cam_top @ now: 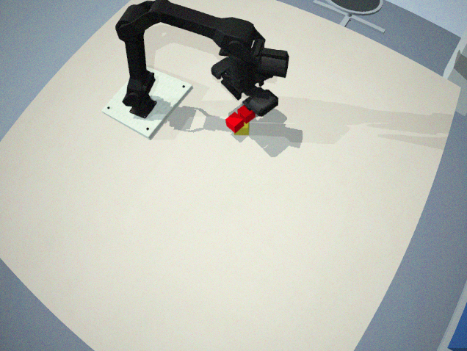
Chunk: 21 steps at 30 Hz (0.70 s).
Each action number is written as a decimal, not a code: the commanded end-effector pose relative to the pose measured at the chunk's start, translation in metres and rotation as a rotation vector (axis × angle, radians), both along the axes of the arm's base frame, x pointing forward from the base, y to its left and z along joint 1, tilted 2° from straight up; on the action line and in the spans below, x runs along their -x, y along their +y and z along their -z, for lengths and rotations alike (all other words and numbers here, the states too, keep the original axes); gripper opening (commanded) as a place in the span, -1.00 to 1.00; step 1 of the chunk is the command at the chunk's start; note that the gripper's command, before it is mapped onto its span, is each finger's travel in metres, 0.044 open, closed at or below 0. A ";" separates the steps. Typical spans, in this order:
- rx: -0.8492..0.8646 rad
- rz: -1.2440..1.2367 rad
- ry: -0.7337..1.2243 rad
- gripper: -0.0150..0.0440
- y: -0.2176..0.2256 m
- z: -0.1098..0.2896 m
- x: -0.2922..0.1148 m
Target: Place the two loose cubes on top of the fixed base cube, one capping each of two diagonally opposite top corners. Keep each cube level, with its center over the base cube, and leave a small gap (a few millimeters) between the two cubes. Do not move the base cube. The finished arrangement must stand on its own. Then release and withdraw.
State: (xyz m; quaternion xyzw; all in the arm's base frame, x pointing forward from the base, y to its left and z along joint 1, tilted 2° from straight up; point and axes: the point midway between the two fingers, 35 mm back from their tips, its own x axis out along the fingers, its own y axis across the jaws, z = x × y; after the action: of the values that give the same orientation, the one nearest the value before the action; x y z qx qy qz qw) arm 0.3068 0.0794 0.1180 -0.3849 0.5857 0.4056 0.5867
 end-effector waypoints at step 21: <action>-0.003 -0.004 -0.012 0.20 0.000 -0.026 -0.002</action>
State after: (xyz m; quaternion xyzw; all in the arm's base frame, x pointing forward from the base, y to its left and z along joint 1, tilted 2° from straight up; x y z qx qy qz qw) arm 0.3074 0.0788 0.1403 -0.3848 0.5850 0.4047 0.5881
